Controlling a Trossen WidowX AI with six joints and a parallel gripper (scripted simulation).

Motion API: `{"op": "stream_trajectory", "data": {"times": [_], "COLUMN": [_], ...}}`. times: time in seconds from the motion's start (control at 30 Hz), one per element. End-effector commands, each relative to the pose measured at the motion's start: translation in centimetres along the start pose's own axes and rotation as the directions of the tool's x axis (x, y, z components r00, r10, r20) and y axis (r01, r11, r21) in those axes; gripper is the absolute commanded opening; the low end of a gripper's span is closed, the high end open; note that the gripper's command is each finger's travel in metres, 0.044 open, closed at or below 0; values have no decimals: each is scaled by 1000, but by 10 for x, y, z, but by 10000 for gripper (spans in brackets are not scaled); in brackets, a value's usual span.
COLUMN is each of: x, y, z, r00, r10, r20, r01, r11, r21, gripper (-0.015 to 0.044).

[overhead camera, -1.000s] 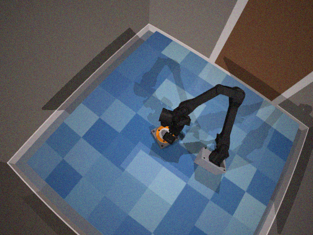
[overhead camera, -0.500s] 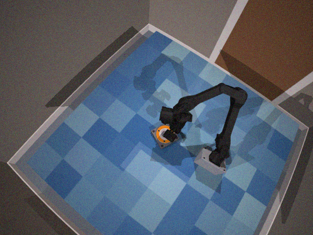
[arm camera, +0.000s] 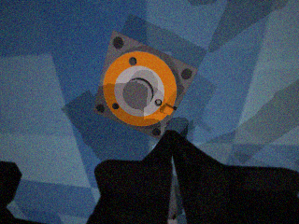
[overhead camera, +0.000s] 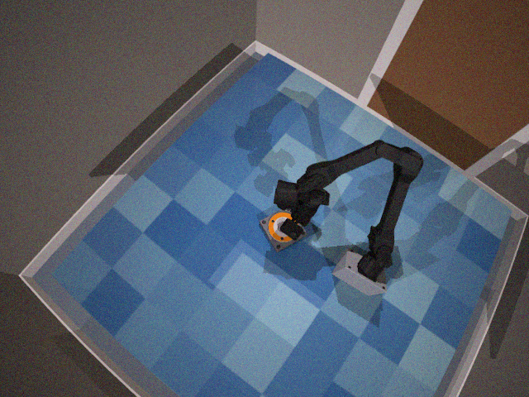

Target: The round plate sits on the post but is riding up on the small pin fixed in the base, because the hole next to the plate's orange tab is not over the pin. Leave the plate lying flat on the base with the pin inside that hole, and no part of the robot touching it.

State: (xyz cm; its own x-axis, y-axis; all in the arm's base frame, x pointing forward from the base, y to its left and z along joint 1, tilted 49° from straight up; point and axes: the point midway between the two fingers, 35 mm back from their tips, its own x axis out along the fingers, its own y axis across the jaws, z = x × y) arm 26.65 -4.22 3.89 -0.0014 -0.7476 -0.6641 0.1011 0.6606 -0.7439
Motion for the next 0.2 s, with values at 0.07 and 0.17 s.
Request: {"op": "stream_trajectory", "data": {"times": [0.07,0.17], "x": [0,0], "y": [0,0], "z": [0,0], "r00": [1000,1000], "r10": [-1,-1], "r20": [0,0], "r01": [1,1], "r11": [1000,1000], "r21": [-5,-5], "gripper": [0,0]}}
